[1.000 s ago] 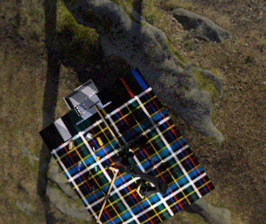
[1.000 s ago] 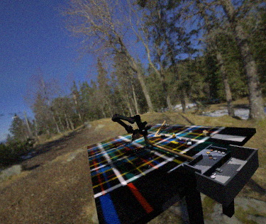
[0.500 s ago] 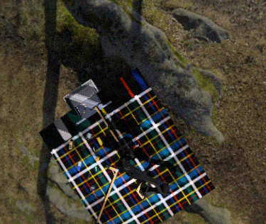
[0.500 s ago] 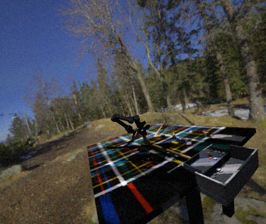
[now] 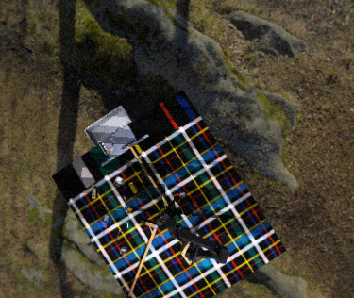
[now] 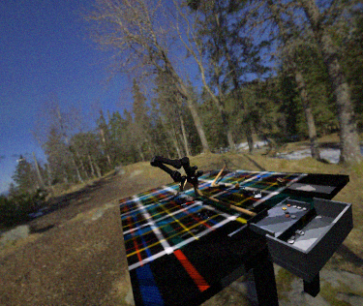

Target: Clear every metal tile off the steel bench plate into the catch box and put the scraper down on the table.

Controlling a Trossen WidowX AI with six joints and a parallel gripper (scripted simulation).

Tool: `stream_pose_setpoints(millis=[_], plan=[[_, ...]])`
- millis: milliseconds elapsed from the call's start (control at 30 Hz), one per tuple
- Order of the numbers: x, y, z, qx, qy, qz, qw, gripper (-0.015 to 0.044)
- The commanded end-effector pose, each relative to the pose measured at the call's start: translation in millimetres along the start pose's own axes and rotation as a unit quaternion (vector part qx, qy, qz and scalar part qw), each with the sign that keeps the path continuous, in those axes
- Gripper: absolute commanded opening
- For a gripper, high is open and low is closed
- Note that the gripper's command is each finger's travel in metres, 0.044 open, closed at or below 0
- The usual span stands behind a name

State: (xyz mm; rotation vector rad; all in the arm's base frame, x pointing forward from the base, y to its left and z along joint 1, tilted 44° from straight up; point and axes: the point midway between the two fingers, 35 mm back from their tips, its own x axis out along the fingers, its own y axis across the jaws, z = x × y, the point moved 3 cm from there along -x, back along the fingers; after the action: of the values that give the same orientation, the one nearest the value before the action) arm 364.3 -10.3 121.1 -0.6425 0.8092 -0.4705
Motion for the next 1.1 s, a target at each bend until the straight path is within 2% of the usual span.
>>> stream_pose_setpoints(millis=[0, 1067], plan=[[-5, 1, -6, 0.002, -0.002, 0.000, 1.000, 0.0000], [-29, 7, -52, 0.002, -0.004, 0.000, 1.000, 0.0000]])
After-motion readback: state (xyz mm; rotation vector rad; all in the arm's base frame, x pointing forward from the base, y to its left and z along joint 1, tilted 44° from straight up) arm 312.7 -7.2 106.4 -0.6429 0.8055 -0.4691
